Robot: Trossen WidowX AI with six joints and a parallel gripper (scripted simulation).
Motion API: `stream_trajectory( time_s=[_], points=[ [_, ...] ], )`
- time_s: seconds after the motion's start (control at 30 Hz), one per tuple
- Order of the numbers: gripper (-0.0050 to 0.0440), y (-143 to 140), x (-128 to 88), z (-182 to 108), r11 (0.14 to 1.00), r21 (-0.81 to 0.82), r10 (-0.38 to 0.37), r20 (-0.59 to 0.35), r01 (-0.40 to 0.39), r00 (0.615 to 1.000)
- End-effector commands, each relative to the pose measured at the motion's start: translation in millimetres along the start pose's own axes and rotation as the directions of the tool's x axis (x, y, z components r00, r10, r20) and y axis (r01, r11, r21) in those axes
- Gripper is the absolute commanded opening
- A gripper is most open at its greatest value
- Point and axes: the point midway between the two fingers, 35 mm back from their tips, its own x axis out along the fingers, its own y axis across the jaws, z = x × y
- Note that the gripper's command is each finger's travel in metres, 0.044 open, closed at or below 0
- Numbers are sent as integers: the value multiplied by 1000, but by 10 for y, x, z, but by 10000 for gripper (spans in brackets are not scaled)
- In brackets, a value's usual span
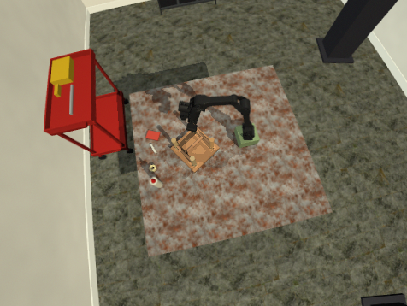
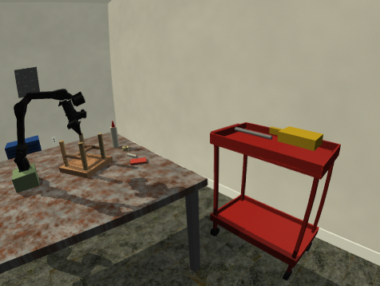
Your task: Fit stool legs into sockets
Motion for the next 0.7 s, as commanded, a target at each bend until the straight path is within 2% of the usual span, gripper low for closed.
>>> stream_trajectory(
  time_s=[0.0,0.17,0.37,0.67],
  points=[
    [0,-173,-20,-57,999,45,-15,-10,16,1000],
    [0,-203,-16,-65,998,53,-17,-11,18,1000],
    [0,-204,206,-139,998,53,-17,-11,18,1000],
    [0,-204,265,-151,998,53,-17,-11,18,1000]
  ],
)
